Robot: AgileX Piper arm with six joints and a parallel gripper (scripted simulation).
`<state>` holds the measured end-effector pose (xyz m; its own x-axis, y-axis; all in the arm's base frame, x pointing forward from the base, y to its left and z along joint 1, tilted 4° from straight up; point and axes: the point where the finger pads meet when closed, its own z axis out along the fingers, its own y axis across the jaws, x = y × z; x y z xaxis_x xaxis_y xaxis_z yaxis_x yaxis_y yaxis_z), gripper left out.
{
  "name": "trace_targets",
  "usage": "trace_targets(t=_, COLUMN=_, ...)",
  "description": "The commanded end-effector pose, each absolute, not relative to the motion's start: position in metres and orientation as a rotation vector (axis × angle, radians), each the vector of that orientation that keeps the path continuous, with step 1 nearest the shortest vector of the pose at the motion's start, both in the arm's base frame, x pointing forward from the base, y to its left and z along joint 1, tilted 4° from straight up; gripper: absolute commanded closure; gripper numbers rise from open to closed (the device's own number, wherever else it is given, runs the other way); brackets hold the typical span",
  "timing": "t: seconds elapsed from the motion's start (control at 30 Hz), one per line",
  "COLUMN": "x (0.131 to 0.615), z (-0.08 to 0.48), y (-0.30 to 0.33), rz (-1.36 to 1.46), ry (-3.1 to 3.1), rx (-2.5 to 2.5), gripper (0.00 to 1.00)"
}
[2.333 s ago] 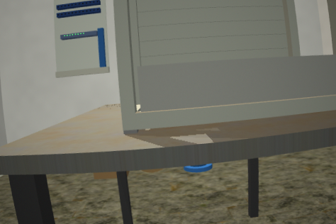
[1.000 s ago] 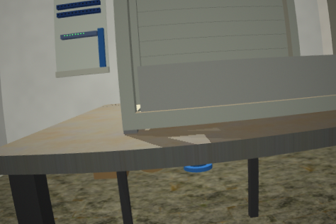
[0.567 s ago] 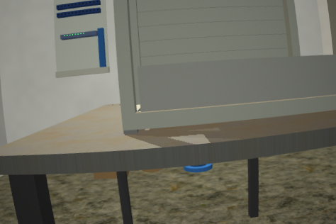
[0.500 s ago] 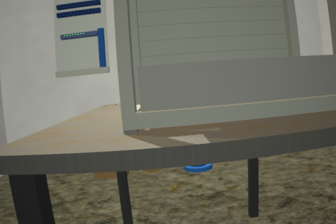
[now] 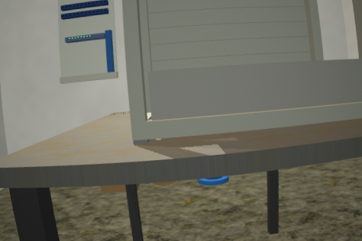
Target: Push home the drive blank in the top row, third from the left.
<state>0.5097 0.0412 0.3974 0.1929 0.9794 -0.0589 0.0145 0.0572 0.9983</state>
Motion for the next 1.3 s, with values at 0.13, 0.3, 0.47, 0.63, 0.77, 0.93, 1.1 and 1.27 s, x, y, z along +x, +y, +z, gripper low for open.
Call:
trace_targets(t=0.13, x=0.514, z=0.391, y=0.041, rz=1.010, ry=1.109, rx=1.265, gripper=1.00)
trace_targets(t=0.3, x=0.514, z=0.391, y=0.041, rz=1.010, ry=1.109, rx=1.265, gripper=1.00)
trace_targets(t=0.47, x=0.513, z=0.391, y=0.041, rz=1.010, ry=1.109, rx=1.265, gripper=1.00)
trace_targets(t=0.63, x=0.493, z=0.391, y=0.045, rz=1.010, ry=1.109, rx=1.265, gripper=1.00)
trace_targets(t=0.77, x=0.461, z=0.391, y=0.051, rz=1.010, ry=1.109, rx=1.265, gripper=1.00)
trace_targets(t=0.93, x=0.434, z=0.391, y=0.057, rz=1.010, ry=1.109, rx=1.265, gripper=1.00)
trace_targets(t=1.1, x=0.408, z=0.392, y=0.062, rz=1.010, ry=1.109, rx=1.265, gripper=1.00)
trace_targets(t=1.27, x=0.405, z=0.392, y=0.062, rz=1.010, ry=1.109, rx=1.265, gripper=1.00)
